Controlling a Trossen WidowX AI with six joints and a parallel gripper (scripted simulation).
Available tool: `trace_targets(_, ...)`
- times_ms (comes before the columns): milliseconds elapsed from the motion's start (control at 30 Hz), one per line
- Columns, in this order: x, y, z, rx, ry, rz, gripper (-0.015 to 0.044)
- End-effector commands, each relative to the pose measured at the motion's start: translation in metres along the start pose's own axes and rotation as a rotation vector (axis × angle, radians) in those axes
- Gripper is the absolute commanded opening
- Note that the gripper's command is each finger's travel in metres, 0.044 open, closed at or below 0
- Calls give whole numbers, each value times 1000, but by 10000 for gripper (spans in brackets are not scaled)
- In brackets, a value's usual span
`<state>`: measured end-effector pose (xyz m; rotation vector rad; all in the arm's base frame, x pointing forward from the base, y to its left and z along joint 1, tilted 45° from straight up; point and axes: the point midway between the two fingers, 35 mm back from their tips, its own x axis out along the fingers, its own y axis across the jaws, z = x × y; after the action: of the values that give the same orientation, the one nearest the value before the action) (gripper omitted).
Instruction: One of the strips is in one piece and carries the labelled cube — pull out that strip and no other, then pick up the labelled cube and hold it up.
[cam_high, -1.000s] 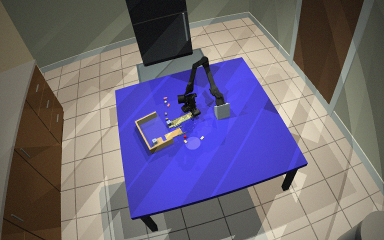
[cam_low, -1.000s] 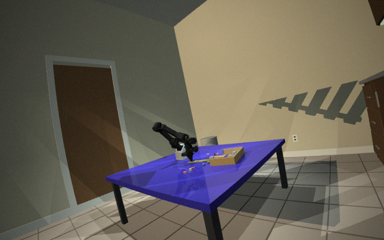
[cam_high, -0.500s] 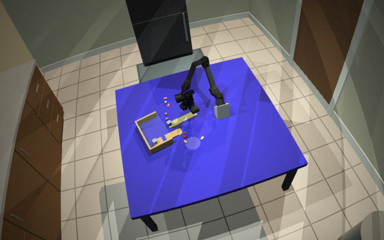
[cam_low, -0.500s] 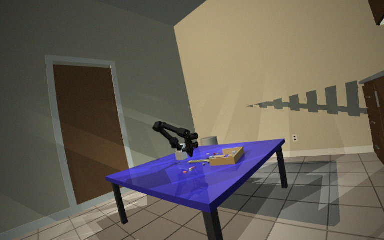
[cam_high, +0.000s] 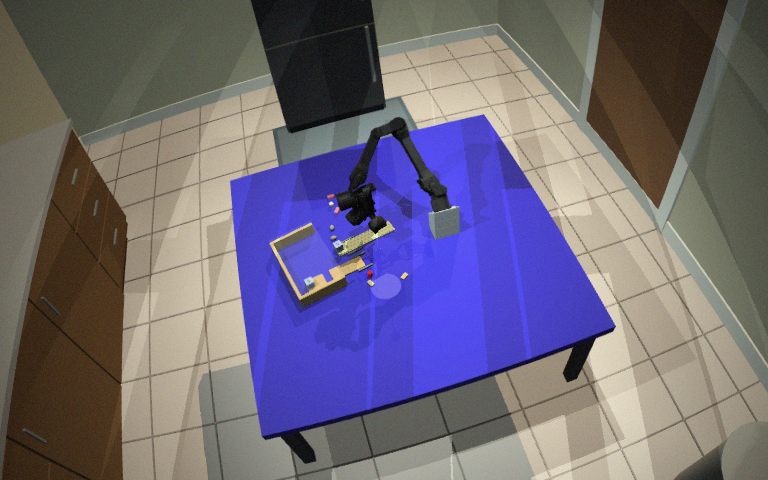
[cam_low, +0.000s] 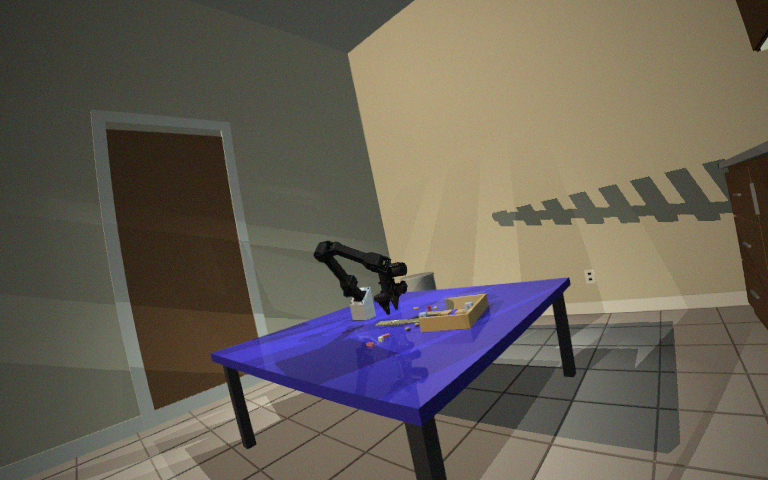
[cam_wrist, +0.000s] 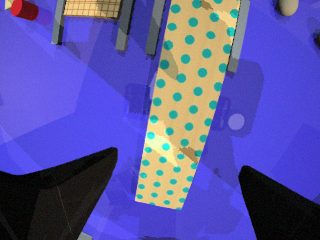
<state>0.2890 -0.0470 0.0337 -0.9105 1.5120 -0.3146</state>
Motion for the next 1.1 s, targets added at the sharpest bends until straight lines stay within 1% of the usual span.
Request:
trace_targets(0,-2,-2,15,5,0,1,440)
trace_targets(1067,-17,-17,130,11,-6,0,440)
